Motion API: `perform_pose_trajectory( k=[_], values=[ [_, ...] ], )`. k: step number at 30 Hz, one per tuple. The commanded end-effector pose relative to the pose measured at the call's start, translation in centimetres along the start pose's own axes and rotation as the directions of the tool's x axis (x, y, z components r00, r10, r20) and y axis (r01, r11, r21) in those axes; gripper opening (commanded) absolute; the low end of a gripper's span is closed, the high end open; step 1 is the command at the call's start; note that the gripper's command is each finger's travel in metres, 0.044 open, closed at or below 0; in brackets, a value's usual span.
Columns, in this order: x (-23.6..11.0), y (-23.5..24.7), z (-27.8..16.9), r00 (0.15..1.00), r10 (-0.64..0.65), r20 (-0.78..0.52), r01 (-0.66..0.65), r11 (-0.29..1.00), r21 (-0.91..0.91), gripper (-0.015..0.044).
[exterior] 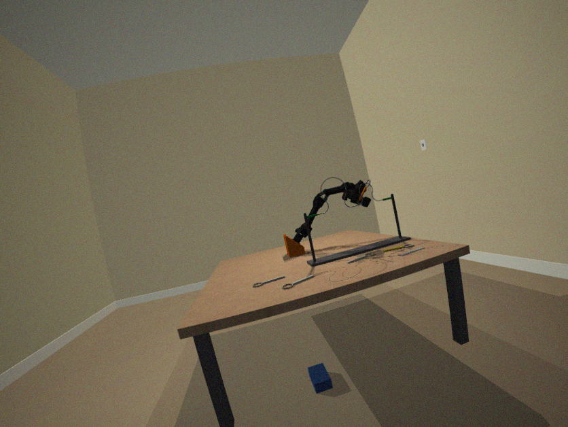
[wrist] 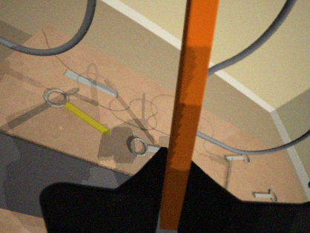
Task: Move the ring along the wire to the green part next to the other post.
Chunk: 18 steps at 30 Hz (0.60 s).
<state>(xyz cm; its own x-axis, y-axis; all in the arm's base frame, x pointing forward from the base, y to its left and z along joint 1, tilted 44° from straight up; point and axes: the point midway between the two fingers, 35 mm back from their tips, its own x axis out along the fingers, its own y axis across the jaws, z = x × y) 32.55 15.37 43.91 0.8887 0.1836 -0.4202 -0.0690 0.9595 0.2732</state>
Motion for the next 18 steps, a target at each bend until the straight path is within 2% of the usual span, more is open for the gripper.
perform_pose_trajectory(
  k=[1, 18],
  values=[
    [0.0, 0.5, 0.0, 0.999, 0.042, 0.000, -0.042, 0.997, 0.070, -0.0150],
    [-0.4, 3.1, 0.6, 0.974, 0.224, 0.042, -0.222, 0.895, 0.387, -0.0150]
  ],
)
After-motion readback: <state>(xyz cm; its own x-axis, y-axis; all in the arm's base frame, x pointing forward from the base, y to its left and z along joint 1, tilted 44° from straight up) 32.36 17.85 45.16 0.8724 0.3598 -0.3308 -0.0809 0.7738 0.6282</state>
